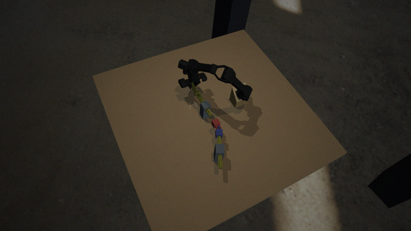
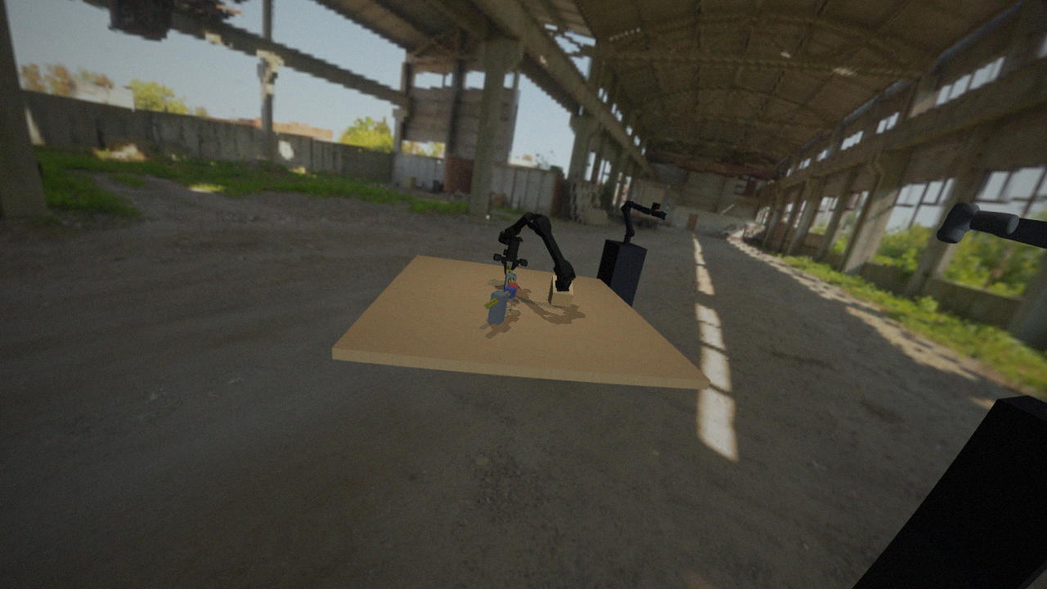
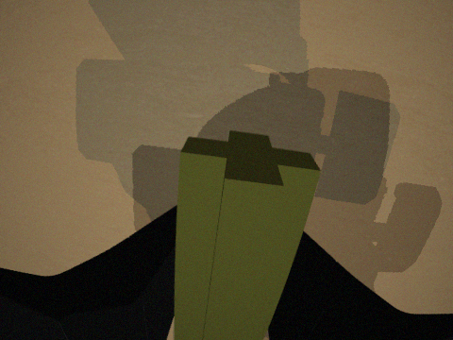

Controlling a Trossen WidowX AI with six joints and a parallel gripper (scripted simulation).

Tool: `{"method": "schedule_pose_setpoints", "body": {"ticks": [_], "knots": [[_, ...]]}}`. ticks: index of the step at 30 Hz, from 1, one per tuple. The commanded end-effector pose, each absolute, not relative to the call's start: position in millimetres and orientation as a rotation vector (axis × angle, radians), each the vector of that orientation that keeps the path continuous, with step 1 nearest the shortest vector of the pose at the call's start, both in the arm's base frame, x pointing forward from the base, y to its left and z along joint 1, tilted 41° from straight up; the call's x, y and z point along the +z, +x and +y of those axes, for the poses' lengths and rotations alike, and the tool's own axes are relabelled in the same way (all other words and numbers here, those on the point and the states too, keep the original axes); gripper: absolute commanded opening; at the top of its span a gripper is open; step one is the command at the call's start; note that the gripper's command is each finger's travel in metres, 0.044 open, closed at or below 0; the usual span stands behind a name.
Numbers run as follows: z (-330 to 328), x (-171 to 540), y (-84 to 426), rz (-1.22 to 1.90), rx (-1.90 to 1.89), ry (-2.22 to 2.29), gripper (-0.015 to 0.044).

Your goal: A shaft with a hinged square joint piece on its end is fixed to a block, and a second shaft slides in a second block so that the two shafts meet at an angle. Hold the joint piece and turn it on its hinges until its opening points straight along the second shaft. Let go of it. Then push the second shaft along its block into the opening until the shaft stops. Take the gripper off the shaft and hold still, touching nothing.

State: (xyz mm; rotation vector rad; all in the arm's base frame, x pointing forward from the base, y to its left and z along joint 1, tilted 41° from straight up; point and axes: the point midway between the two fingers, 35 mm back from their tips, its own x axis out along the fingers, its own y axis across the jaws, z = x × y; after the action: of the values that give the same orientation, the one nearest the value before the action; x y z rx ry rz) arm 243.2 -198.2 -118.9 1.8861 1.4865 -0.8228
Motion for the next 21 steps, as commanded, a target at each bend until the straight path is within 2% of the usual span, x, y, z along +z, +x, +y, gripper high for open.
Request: {"method": "schedule_pose_setpoints", "body": {"ticks": [1,5,10,21], "knots": [[-197.5,-119.3,243.7,1.485,-0.821,1.891,0.0102],[-197.5,-119.3,243.7,1.485,-0.821,1.891,0.0102],[-197.5,-119.3,243.7,1.485,-0.821,1.891,0.0069],[-198.2,-118.9,243.5,1.485,-0.822,1.887,0.0067]]}}
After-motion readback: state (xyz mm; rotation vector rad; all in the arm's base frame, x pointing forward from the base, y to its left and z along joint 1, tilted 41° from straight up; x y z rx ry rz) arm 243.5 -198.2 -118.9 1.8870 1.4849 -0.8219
